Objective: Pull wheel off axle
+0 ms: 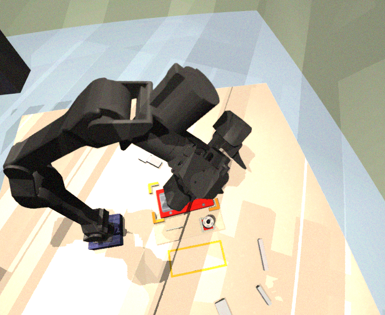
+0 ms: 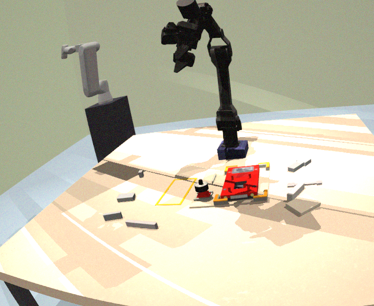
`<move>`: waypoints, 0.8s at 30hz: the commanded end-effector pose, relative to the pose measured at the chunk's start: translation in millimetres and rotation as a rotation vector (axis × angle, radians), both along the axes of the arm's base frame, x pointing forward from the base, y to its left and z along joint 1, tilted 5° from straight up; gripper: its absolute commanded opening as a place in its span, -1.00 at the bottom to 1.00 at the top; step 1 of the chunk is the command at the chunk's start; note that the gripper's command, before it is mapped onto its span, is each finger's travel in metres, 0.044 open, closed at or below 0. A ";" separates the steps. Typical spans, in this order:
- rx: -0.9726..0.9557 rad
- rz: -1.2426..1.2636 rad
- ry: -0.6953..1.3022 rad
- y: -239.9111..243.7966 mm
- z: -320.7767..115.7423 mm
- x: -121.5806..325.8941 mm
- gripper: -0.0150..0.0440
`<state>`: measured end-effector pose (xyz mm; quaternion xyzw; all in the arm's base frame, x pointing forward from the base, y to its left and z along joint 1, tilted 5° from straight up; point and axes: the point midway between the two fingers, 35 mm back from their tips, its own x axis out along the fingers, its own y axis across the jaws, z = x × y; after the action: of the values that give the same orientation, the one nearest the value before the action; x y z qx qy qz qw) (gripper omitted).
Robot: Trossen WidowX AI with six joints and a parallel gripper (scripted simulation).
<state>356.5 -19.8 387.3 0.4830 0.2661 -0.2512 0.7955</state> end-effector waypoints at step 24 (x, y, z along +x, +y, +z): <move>0.356 -0.229 0.788 4.0 -276.2 9.7 0.53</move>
<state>368.9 -17.8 115.4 0.5039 0.5294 -0.4486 0.5143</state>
